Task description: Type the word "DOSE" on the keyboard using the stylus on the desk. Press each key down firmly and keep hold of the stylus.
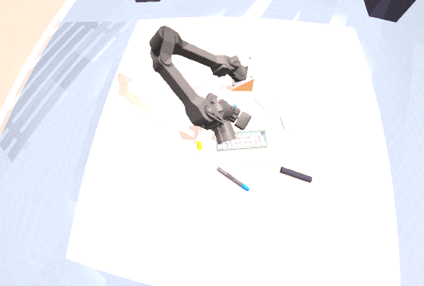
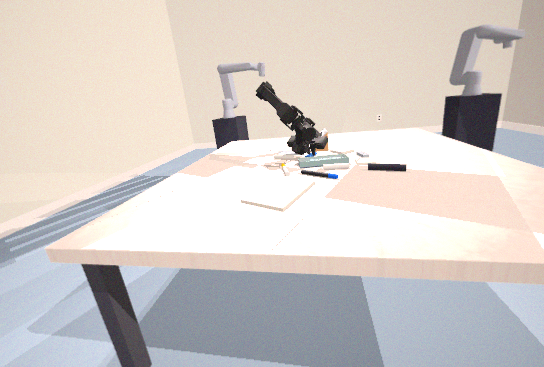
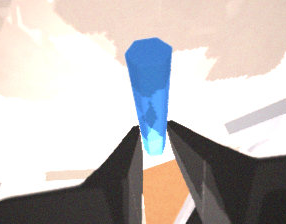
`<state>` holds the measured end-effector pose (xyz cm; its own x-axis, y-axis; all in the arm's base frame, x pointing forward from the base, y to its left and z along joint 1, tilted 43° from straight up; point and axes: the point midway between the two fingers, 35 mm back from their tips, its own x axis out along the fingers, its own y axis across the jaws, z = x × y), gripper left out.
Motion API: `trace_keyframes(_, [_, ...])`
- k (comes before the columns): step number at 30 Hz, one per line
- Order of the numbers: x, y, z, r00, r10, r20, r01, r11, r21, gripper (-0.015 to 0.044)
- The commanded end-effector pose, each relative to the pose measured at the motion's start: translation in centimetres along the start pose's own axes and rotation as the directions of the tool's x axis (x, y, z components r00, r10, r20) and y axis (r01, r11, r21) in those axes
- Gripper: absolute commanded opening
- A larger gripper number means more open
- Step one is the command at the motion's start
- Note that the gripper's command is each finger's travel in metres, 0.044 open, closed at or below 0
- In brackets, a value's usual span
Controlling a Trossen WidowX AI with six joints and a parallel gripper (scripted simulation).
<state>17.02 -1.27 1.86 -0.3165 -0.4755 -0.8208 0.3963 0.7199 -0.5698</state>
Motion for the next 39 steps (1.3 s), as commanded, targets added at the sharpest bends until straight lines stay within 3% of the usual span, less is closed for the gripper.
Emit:
trace_keyframes(1, [-0.7,0.1,-0.3,1.0,0.004,0.001,-0.004,1.0,0.002,0.0])
trace_keyframes(9, [-4.2,0.1,-2.4,1.0,0.004,-0.001,-0.004,1.0,0.001,0.0])
trace_keyframes(15, [-3.8,0.3,-2.2,1.0,0.007,0.019,-0.006,1.0,-0.024,0.0])
trace_keyframes(26, [-3.2,4.7,-0.6,0.931,0.154,0.331,-0.052,0.953,-0.298,0.0])
trace_keyframes(39, [-4.6,9.3,0.0,0.708,0.342,0.617,0.032,0.858,-0.513,0.0])
